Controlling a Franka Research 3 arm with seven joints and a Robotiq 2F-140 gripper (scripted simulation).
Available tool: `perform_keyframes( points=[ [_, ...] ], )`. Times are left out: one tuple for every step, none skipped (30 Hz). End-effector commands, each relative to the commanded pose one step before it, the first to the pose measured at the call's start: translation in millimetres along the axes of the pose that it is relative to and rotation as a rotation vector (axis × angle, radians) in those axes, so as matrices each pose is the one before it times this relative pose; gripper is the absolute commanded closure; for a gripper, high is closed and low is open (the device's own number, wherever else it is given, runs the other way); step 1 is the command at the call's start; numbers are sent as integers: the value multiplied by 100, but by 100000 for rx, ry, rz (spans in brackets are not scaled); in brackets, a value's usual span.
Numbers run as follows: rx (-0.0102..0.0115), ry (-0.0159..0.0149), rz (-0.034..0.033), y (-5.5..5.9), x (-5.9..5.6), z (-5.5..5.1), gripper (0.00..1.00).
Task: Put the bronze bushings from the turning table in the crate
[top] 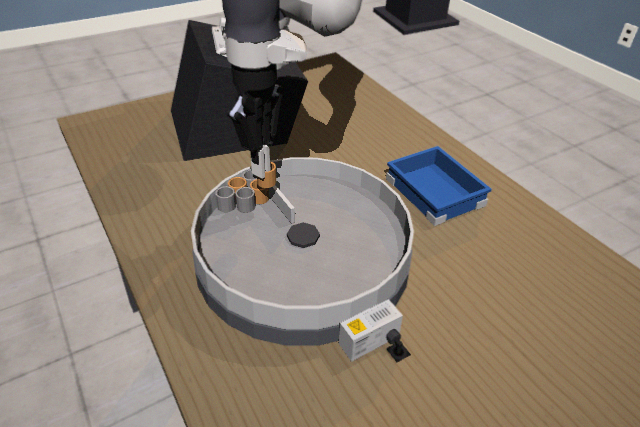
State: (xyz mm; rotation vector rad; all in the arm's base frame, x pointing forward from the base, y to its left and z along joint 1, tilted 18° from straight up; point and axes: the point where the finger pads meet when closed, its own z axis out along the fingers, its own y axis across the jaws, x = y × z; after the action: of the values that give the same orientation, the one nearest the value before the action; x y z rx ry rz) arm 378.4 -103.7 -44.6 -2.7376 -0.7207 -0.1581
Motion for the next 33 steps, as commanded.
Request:
perform_keyframes(
  points=[
    [120, -34, 532, -33, -23, -41, 100],
    [0, 0, 0, 0, 0, 0, 100],
    [0, 0, 0, 0, 0, 0, 100],
    [0, 0, 0, 0, 0, 0, 100],
    [0, 0, 0, 0, 0, 0, 100],
    [0, 0, 0, 0, 0, 0, 100],
    [0, 0, 0, 0, 0, 0, 100],
    [0, 0, -19, -1, 1, 0, 100],
    [2, -2, -133, -5, 7, 1, 100],
    [5, -5, -350, -12, 18, 2, 100],
    [9, -9, -661, -23, 34, 4, 100],
    [15, -15, -1057, -36, 55, 6, 100],
    [22, -21, -1527, -52, 80, 9, 100],
    [0, 0, 0, 0, 0, 0, 100],
    [0, 0, 0, 0, 0, 0, 100],
    [30, -28, -2064, -69, 109, 12, 100],
    [39, -35, -2659, -86, 142, 15, 100],
    [49, -43, -3302, -103, 179, 19, 100],
    [60, -49, -3987, -118, 220, 23, 100],
    [71, -55, -4706, -130, 265, 26, 100],
    [49, -36, -3203, -81, 184, 18, 100],
    [32, -23, -2119, -50, 123, 12, 100],
    [33, -22, -2146, -48, 126, 12, 100],
    [33, -22, -2129, -45, 126, 11, 100],
    [33, -21, -2103, -42, 125, 11, 100],
    [32, -20, -2063, -39, 123, 11, 100],
    [31, -19, -2021, -36, 121, 11, 100],
    [31, -18, -1980, -33, 120, 10, 100],
    [30, -17, -1947, -31, 118, 10, 100],
    [30, -16, -1921, -28, 117, 10, 100],
    [0, 0, 0, 0, 0, 0, 100],
    [0, 0, 0, 0, 0, 0, 100],
    [79, -40, -5023, -70, 307, 25, 100]
  ],
)
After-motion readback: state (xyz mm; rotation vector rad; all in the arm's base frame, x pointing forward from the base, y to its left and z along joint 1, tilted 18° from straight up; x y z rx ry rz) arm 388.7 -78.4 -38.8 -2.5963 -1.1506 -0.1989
